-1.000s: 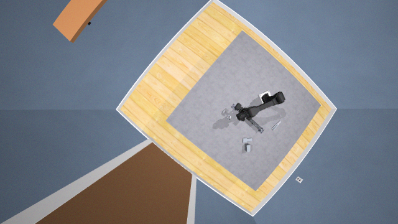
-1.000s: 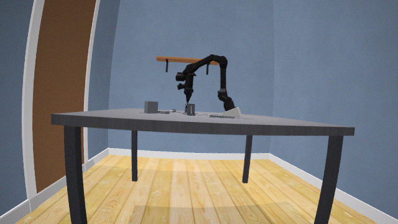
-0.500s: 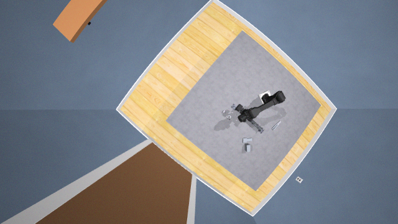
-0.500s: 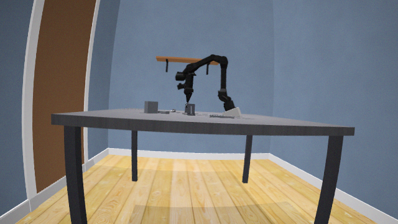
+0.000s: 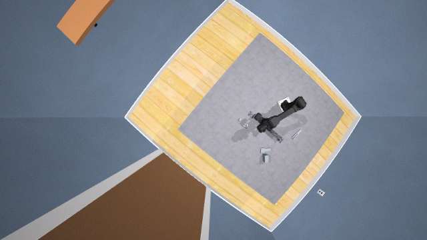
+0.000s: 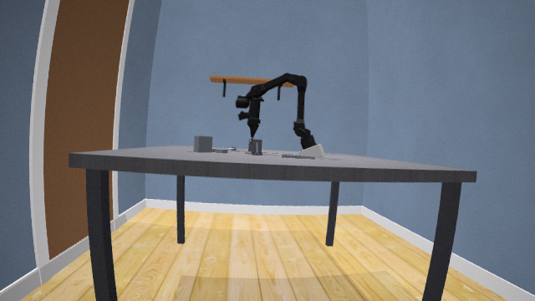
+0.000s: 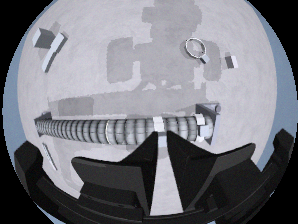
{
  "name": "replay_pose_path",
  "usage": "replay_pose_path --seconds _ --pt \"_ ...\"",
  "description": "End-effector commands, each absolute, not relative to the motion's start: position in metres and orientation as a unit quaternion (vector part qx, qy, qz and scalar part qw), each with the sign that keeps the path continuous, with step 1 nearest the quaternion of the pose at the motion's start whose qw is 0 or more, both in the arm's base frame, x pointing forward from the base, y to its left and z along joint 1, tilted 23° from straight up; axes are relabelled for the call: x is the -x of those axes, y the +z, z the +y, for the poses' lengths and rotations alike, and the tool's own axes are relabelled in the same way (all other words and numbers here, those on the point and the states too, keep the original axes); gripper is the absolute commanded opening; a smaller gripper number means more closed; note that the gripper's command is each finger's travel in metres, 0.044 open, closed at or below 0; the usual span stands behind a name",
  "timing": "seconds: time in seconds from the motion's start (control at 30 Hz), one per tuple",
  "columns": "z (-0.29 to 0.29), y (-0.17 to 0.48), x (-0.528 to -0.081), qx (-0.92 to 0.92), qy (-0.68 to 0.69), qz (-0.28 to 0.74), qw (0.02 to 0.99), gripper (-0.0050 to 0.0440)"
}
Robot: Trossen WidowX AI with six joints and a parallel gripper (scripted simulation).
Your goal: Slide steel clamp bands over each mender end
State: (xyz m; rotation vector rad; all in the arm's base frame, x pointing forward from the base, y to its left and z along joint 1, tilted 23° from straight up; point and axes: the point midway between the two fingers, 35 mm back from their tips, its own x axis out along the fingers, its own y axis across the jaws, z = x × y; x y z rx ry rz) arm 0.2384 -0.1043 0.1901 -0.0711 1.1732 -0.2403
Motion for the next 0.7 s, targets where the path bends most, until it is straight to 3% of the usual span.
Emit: replay_pose_path --seconds 0.0,0.67 --pt "-0.099 0.189 -0.238 0.034 -0.112 0.552 0.826 0.0" --pt "-0.077 0.185 -0.242 0.034 -0.112 0.552 0.826 0.0"
